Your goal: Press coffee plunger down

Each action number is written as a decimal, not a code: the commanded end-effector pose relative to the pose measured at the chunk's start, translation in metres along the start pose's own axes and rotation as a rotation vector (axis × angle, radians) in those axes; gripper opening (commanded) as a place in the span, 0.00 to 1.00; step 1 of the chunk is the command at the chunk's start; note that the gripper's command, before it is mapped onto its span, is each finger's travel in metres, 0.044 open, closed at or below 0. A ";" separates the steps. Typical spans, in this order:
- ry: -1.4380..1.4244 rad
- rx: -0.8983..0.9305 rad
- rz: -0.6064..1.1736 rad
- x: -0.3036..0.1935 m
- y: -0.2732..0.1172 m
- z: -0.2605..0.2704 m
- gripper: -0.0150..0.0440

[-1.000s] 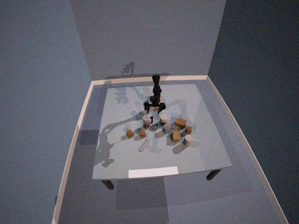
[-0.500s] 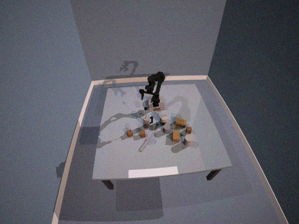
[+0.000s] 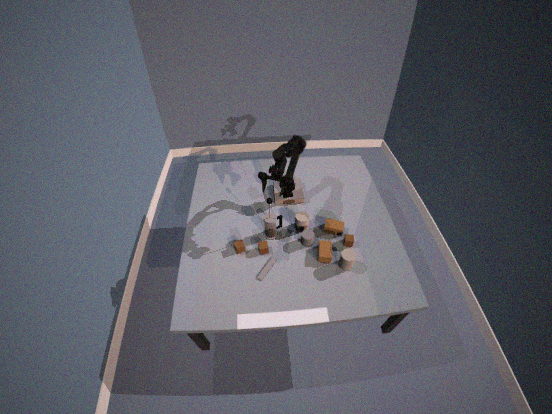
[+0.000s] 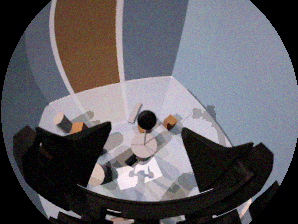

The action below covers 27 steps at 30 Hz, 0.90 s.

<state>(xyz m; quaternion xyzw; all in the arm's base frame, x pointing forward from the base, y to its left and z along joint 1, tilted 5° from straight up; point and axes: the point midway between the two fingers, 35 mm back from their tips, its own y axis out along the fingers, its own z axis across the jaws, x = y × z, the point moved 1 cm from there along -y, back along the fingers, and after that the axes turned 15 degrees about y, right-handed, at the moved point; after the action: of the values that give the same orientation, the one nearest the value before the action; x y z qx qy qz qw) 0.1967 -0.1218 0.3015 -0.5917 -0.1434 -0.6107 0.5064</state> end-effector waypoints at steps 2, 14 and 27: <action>-0.004 0.000 -0.007 0.000 0.002 0.000 1.00; -0.004 0.001 -0.008 0.000 0.021 0.000 1.00; -0.004 0.002 -0.010 -0.001 0.039 0.000 1.00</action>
<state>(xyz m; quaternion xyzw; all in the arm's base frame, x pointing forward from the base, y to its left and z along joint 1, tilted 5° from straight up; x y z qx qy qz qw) 0.2248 -0.1374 0.2863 -0.5920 -0.1497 -0.6107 0.5042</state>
